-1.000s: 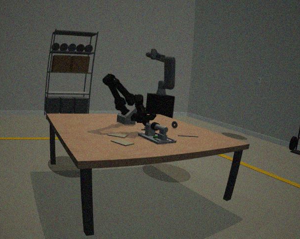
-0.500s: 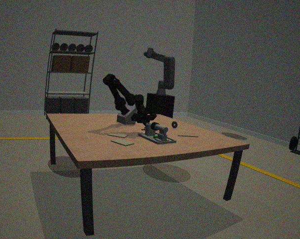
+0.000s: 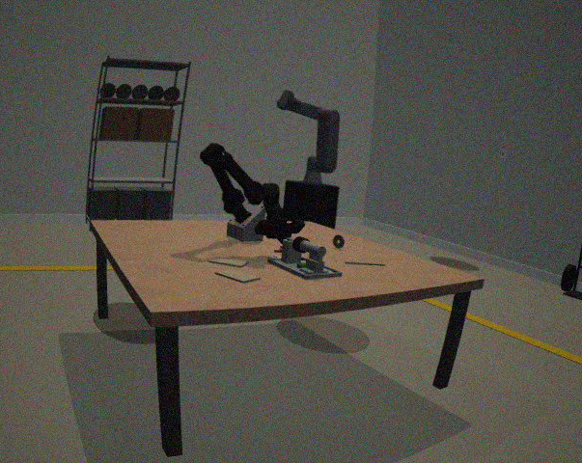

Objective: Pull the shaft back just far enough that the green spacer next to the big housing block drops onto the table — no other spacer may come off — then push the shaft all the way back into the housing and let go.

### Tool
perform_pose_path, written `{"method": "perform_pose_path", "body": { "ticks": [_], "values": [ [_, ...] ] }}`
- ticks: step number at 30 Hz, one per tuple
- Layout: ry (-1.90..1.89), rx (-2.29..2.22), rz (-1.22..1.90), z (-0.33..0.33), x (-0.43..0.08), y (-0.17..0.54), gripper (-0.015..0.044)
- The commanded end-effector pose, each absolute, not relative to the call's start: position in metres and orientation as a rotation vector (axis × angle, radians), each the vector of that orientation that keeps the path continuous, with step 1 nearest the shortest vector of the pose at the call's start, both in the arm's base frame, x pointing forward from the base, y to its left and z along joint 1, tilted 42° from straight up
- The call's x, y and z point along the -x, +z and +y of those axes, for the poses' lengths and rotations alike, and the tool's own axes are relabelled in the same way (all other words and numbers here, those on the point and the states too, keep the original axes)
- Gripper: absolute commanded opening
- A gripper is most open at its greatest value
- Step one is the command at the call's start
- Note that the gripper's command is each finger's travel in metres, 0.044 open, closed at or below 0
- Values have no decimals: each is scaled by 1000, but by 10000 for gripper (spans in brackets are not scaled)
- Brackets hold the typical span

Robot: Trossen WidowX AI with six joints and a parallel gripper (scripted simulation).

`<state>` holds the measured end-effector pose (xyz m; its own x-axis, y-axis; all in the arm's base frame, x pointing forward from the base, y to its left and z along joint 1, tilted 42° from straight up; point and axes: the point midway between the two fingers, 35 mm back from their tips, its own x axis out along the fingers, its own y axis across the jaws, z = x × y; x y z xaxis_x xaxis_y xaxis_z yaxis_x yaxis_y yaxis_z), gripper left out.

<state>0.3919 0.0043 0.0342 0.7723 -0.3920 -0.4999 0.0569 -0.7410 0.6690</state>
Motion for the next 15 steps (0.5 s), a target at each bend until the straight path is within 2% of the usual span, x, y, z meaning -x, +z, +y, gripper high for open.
{"method": "perform_pose_path", "body": {
  "ticks": [1,15],
  "values": [
    [-836,-2269,-249,4,-394,35,0],
    [-836,-2269,-249,4,-398,36,0]
  ]
}}
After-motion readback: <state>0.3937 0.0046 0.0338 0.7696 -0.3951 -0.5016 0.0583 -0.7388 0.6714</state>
